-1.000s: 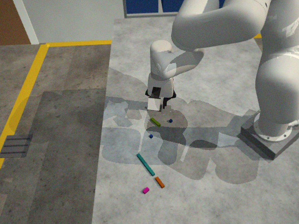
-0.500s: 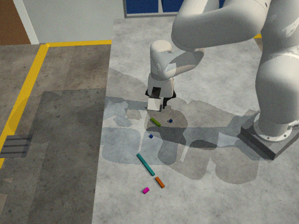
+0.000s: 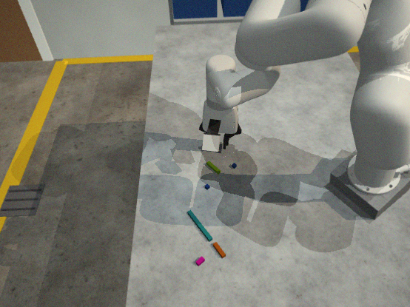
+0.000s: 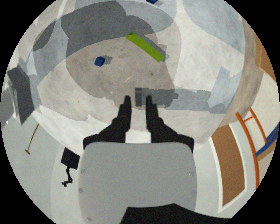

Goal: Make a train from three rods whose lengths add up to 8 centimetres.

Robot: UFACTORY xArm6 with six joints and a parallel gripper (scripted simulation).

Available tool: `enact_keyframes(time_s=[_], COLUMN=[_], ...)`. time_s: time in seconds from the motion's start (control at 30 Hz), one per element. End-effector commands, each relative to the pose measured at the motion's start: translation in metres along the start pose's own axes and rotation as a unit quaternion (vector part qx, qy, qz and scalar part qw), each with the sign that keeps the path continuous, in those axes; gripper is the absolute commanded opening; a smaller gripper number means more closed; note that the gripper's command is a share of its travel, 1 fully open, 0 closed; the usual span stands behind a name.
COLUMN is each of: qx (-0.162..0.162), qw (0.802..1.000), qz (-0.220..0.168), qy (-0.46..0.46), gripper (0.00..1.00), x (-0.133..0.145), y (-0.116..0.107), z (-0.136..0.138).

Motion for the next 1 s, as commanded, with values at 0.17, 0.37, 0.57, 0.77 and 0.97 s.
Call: enact_keyframes(time_s=[0.17, 0.37, 0.57, 0.77, 0.97], qx=[0.002, 0.002, 0.002, 0.002, 0.002], qw=[1.000, 1.000, 1.000, 1.000, 1.000], qz=[0.000, 0.000, 0.000, 0.000, 0.000], qy=[0.000, 0.000, 0.000, 0.000, 0.000], gripper=[0.24, 0.24, 0.24, 0.24, 0.24], x=[0.000, 0.000, 0.000, 0.000, 0.000], y=[-0.001, 0.001, 0.004, 0.009, 0.013], z=[0.001, 0.001, 0.001, 0.001, 0.001])
Point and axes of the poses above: the point where the finger pads meet when closed, its own y axis out along the fingers, its own z axis across the jaws, x = y × z, the point moved 9 cm from there along -y, back along the fingers, and after that the axes turned 12 degrees about y, right-handed, at the moved point
